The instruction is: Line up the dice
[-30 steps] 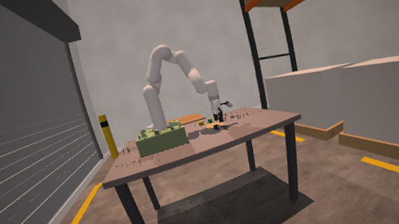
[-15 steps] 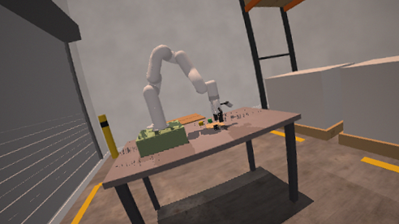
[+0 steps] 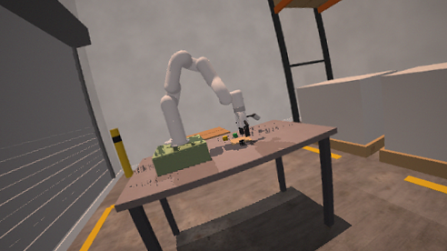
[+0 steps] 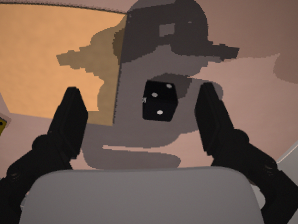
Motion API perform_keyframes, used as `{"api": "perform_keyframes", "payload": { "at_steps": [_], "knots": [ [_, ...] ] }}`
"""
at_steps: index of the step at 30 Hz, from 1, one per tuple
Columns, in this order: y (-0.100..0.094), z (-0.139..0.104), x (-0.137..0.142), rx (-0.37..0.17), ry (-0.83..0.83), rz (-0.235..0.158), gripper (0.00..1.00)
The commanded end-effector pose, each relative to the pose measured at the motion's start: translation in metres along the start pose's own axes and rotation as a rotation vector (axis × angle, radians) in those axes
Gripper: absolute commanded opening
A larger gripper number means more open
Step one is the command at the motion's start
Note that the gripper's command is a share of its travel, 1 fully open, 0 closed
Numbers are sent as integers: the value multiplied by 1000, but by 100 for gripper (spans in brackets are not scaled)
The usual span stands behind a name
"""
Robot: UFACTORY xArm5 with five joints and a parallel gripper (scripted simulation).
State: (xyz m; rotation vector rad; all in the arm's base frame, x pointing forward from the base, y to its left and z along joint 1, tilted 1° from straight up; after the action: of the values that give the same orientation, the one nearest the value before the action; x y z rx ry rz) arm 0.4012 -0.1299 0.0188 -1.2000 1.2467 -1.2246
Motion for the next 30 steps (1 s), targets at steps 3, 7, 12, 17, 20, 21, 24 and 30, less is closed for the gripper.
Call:
{"api": "perform_keyframes", "payload": {
  "at_steps": [3,7,12,17,20,21,24,30],
  "knots": [
    [-1,5,-15,3,0,-1,100],
    [-1,12,-39,3,0,-2,100],
    [-1,23,-77,4,0,-3,100],
    [-1,35,-120,4,0,-4,100],
    [-1,38,-129,4,0,-4,100],
    [-1,40,-137,4,0,-4,100],
    [-1,47,-162,5,0,-5,100],
    [-1,58,-200,5,0,-6,100]
  ]
}}
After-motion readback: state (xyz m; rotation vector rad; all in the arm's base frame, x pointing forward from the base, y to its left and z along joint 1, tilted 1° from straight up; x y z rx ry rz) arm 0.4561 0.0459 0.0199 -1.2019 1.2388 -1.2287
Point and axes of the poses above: the point where the finger pads meet when closed, its own y axis out along the fingers, its own x axis across the jaws, z = x × y, the point moved 7 cm from there along -y, back along the fingers, and after that the axes turned 6 degrees about -y, right-handed, at the moved point
